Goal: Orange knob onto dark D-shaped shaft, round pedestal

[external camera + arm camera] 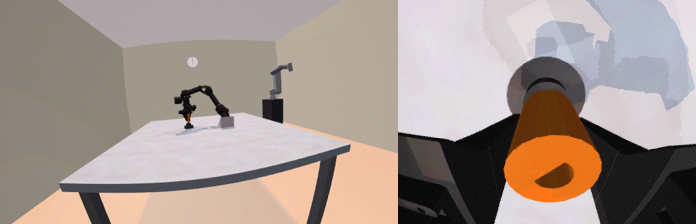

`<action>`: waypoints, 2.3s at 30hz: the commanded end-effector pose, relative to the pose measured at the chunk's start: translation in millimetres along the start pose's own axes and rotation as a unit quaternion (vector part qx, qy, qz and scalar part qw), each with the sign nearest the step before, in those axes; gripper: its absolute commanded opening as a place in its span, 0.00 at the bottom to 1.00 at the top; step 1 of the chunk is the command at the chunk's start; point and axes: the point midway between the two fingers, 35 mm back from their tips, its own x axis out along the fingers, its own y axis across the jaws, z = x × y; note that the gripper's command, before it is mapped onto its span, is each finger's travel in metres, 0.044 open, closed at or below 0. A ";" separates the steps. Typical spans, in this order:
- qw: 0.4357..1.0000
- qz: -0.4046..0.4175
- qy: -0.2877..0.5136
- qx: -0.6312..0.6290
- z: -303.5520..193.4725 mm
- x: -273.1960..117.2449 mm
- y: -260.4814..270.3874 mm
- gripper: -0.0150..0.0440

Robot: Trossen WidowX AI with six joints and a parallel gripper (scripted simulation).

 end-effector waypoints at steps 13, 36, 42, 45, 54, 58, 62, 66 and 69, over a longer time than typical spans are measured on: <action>0.994 0.000 0.001 -0.106 2.2 -3.7 -1.6 0.25; 0.994 0.000 0.001 -0.106 2.8 -4.0 -0.8 0.25; 0.986 0.000 0.001 -0.167 1.9 -5.1 -1.2 0.25; 0.978 0.000 0.001 -0.209 0.6 -4.8 -2.3 0.25; 0.978 0.000 0.001 -0.209 0.8 -3.5 -0.9 0.25; 0.978 0.000 0.001 -0.209 1.7 -2.6 -0.9 0.25; 0.978 0.000 0.001 -0.209 2.6 -2.8 -1.5 0.25; 0.978 0.000 0.001 -0.209 2.5 0.6 -1.6 0.25; 0.978 0.000 0.001 -0.209 2.6 0.0 -1.5 0.25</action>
